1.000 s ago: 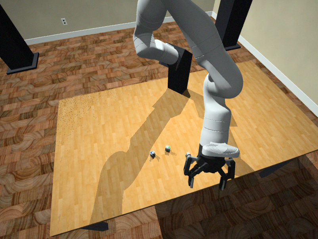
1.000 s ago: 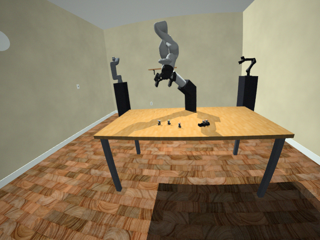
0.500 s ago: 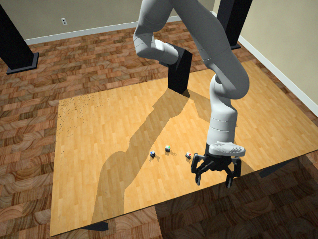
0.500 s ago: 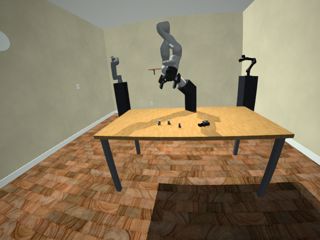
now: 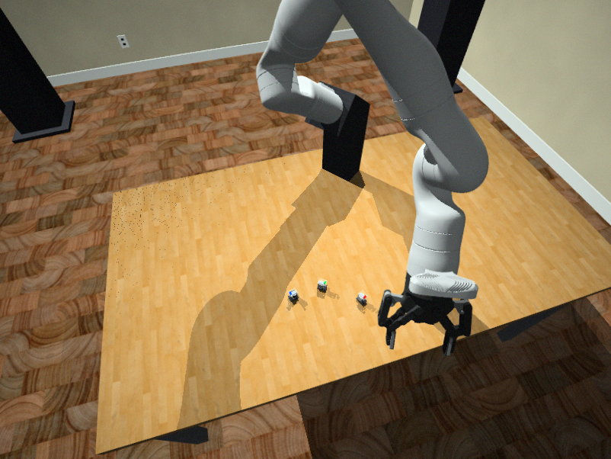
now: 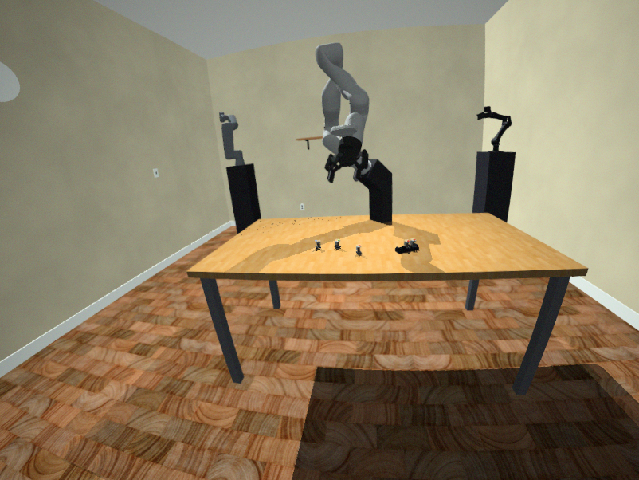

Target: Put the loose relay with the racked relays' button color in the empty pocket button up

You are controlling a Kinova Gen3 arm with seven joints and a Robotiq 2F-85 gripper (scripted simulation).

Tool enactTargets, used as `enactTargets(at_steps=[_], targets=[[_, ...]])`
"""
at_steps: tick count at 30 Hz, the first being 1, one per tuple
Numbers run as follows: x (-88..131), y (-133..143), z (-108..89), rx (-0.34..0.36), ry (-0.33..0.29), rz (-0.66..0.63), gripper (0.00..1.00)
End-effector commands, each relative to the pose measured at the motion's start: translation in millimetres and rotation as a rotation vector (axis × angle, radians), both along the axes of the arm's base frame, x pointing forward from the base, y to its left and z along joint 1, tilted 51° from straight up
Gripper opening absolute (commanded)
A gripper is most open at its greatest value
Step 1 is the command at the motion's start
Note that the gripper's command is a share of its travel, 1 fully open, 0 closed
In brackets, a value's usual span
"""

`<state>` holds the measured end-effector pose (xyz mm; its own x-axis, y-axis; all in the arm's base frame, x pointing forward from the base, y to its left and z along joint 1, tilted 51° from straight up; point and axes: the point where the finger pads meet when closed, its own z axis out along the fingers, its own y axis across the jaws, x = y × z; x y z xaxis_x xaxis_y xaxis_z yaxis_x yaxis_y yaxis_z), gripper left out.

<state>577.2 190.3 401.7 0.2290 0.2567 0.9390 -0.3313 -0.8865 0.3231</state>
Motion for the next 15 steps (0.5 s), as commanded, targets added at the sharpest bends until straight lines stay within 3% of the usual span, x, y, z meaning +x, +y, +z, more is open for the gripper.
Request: enactTargets(at_steps=[1, 7, 8, 15], targets=[[2.4, 4.1, -10.0, -0.003, 0.005, 0.001, 1.0], [2.4, 4.1, -10.0, -0.003, 0.005, 0.001, 1.0], [4.8, 10.2, -30.2, 0.036, 0.012, -0.004, 1.0], [4.8, 10.2, -30.2, 0.036, 0.012, -0.004, 1.0]])
